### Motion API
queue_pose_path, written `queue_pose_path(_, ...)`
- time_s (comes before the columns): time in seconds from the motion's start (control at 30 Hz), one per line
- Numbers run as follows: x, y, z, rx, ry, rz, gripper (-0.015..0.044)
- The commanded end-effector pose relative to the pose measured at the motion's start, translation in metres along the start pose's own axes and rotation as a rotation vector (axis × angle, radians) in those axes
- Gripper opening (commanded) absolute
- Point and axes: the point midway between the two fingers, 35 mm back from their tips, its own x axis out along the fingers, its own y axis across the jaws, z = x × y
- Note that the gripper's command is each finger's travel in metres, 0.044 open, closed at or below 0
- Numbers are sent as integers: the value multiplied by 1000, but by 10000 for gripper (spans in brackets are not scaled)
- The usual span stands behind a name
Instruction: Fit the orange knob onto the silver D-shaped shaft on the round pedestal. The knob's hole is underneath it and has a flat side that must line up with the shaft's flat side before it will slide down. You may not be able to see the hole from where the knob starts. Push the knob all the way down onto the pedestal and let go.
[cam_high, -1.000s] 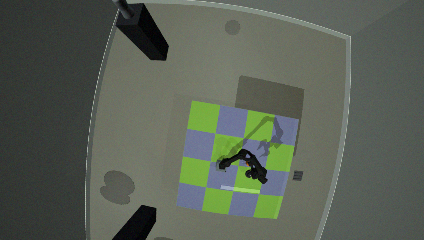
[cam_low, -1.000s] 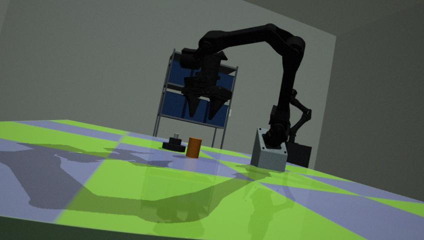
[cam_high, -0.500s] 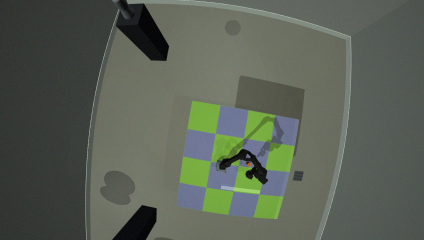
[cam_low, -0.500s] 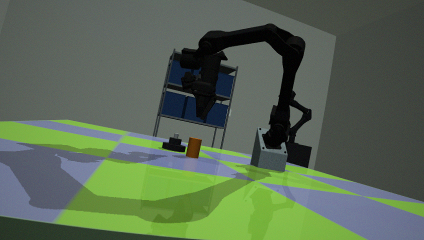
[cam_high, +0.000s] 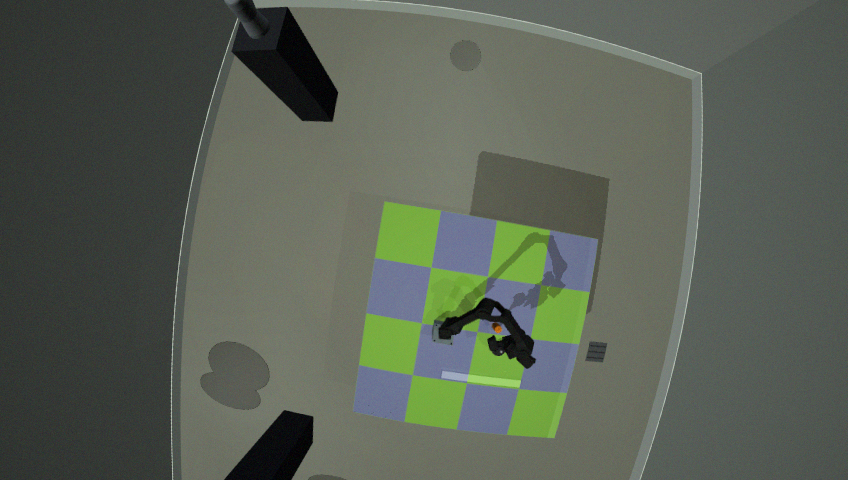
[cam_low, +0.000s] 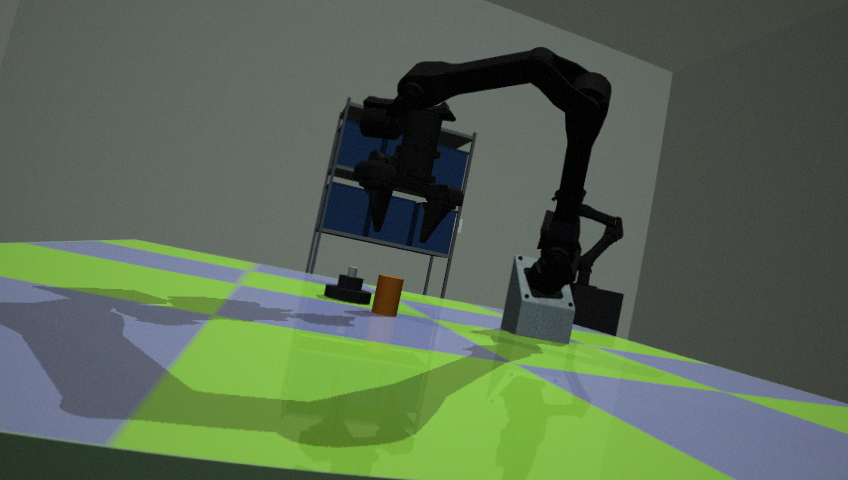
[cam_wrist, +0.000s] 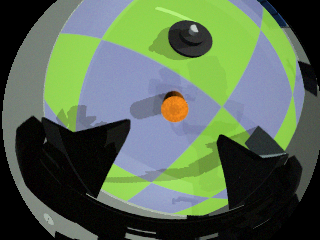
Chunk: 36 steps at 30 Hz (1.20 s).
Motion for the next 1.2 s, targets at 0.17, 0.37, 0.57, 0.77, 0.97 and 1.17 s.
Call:
queue_pose_path(0.17,0,2,2,75,-3,-3,440)
queue_pose_path(0.37,34,2,2,75,-3,-2,440)
queue_pose_path(0.57,49,2,1,75,-2,-2,440)
queue_pose_path(0.77,55,2,2,73,-3,-2,440)
queue_pose_path(0.97,64,3,2,72,-4,-2,440)
queue_pose_path(1.17,74,3,3,73,-5,-2,440)
